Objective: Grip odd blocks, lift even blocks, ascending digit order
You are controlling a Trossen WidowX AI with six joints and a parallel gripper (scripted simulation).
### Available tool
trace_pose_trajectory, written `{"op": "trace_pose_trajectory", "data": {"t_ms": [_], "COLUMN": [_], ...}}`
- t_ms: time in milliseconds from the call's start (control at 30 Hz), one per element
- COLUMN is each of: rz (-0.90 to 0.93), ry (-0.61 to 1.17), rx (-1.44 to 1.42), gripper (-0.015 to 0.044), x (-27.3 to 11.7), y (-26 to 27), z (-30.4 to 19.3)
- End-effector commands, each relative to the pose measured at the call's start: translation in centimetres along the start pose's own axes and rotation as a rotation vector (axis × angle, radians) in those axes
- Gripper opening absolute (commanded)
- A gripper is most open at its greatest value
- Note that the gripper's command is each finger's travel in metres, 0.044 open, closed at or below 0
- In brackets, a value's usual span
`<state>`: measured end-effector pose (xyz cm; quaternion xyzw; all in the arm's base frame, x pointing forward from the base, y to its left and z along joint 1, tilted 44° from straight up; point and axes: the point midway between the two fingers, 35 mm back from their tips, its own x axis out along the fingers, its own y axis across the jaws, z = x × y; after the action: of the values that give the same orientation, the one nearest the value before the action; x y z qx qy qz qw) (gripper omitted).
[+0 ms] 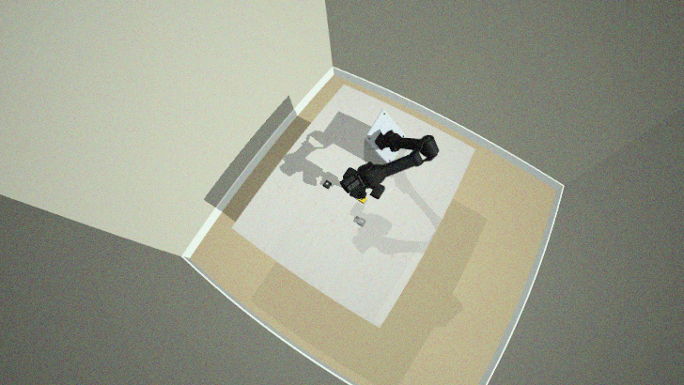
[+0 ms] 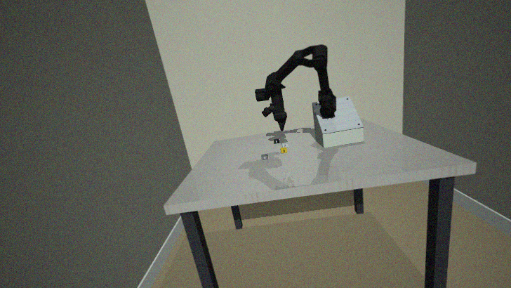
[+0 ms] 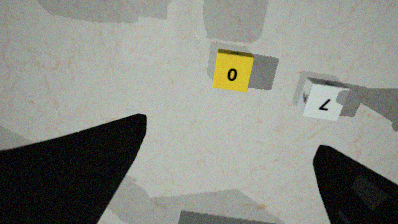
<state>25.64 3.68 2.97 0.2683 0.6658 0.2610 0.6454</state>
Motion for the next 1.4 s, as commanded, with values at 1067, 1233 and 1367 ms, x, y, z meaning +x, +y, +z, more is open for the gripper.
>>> {"op": "trace_pose_trajectory", "data": {"t_ms": [1067, 1233, 1367], "rz": [0.002, 0.0, 0.004], "ry": [-0.01, -0.008, -0.005], "rx": [-0.012, -0.009, -0.009], "gripper": [0.04, 0.04, 0.04], "x": [-0.3, -0.3, 0.1], "y": [4.8, 1.5, -0.2], "z": [8.3, 3.1, -0.7]}}
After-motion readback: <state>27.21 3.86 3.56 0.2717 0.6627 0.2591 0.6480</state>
